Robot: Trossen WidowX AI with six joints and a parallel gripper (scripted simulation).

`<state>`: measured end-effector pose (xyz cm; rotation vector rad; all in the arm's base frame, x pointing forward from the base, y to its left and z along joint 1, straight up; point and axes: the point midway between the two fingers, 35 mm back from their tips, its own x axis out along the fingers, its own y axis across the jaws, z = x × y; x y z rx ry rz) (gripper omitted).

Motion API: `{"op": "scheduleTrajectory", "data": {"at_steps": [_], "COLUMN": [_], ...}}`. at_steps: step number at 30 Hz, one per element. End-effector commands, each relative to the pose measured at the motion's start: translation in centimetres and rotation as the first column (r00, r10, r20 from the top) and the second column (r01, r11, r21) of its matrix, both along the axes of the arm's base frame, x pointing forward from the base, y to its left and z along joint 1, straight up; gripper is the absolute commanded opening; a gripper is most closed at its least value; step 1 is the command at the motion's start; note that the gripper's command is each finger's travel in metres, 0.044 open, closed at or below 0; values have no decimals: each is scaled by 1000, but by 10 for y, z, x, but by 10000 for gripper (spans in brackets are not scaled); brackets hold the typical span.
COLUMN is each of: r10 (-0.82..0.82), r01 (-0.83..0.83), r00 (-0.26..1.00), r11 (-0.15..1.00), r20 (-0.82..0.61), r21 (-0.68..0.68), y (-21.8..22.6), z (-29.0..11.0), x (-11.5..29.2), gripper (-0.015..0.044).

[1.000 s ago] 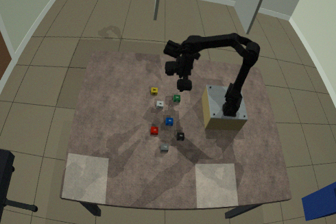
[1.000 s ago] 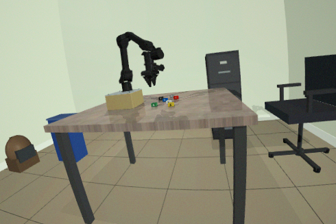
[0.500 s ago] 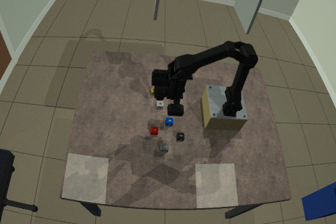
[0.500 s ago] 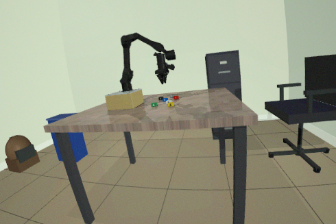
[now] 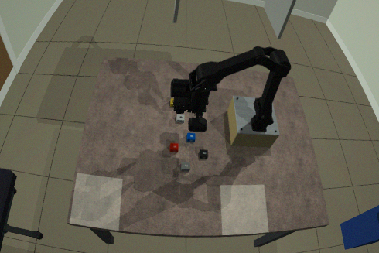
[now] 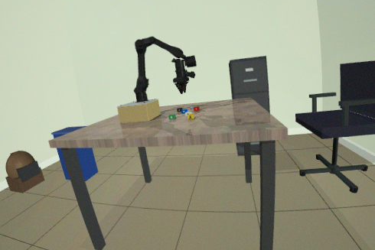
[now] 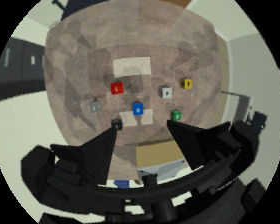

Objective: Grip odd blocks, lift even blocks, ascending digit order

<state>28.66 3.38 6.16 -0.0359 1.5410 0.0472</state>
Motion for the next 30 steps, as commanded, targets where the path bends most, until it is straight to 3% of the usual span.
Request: {"op": "scheduleTrajectory", "data": {"at_steps": [1, 9, 30], "r10": [-5, -5, -3], "r01": [5, 5, 3], "r00": [1000, 1000, 1000], "r11": [1000, 1000, 1000], "r20": [-1, -8, -8], "r21": [-1, 6, 6], "y": [2, 70, 71], "z": [0, -1, -1], "x": [-1, -65, -66], "gripper": [400, 400, 400]}}
